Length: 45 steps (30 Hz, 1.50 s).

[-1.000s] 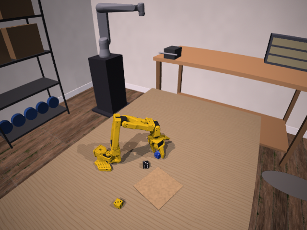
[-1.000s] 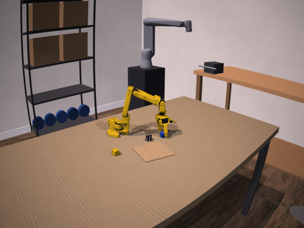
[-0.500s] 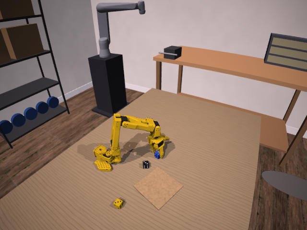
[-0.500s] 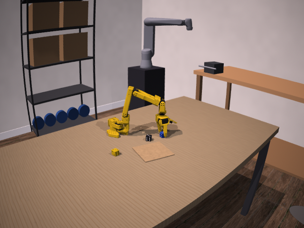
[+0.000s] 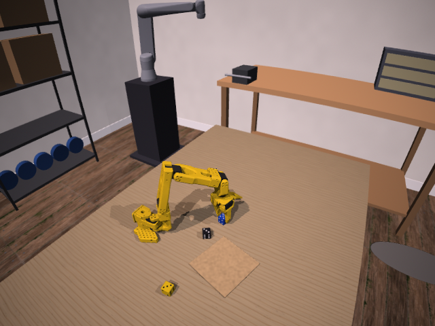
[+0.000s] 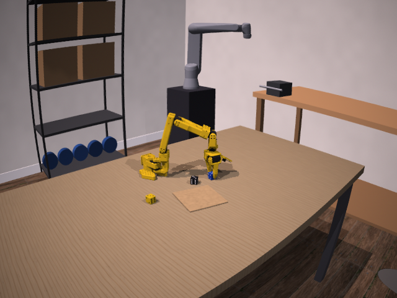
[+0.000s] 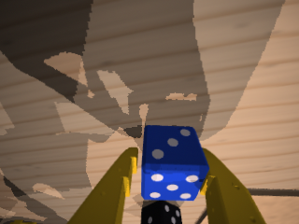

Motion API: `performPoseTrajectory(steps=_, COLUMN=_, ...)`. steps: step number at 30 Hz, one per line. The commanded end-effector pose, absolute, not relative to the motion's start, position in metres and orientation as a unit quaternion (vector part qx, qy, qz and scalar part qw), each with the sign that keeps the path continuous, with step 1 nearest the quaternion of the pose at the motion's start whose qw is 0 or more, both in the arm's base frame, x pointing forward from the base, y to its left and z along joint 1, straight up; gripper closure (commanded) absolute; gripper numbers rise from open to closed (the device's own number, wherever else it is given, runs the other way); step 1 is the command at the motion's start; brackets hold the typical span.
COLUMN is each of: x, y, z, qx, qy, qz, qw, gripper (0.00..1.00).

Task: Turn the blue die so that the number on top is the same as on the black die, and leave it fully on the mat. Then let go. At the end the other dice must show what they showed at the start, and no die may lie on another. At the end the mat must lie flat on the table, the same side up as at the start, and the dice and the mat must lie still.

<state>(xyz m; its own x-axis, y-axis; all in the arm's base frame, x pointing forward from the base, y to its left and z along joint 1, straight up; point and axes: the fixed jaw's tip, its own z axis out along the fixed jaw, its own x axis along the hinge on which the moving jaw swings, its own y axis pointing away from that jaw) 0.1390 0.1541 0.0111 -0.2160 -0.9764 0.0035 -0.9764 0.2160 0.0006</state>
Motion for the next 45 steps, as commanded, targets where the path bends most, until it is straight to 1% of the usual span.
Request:
performPoseTrajectory(steps=1, x=0.148, y=0.161, z=0.023, qx=0.626, qy=-0.779, qz=-0.004, qw=-0.033, gripper=0.85)
performPoseTrajectory(steps=7, x=0.149, y=0.161, z=0.023, qx=0.626, qy=-0.779, qz=-0.004, qw=-0.033, gripper=0.87)
performPoseTrajectory(steps=19, x=0.15, y=0.16, z=0.023, qx=0.626, qy=-0.779, qz=-0.004, qw=-0.033, gripper=0.88)
performPoseTrajectory(steps=26, x=0.15, y=0.16, z=0.023, qx=0.626, qy=-0.779, qz=-0.004, qw=-0.033, gripper=0.97)
performPoseTrajectory(steps=29, x=0.15, y=0.16, z=0.023, qx=0.626, qy=-0.779, qz=-0.004, qw=-0.033, gripper=1.0)
performPoseTrajectory(steps=38, x=0.15, y=0.161, z=0.025, qx=0.626, qy=-0.779, qz=-0.004, qw=-0.033, gripper=1.0)
performPoseTrajectory(steps=45, x=0.15, y=0.161, z=0.039, qx=0.626, qy=-0.779, qz=-0.004, qw=-0.033, gripper=1.0)
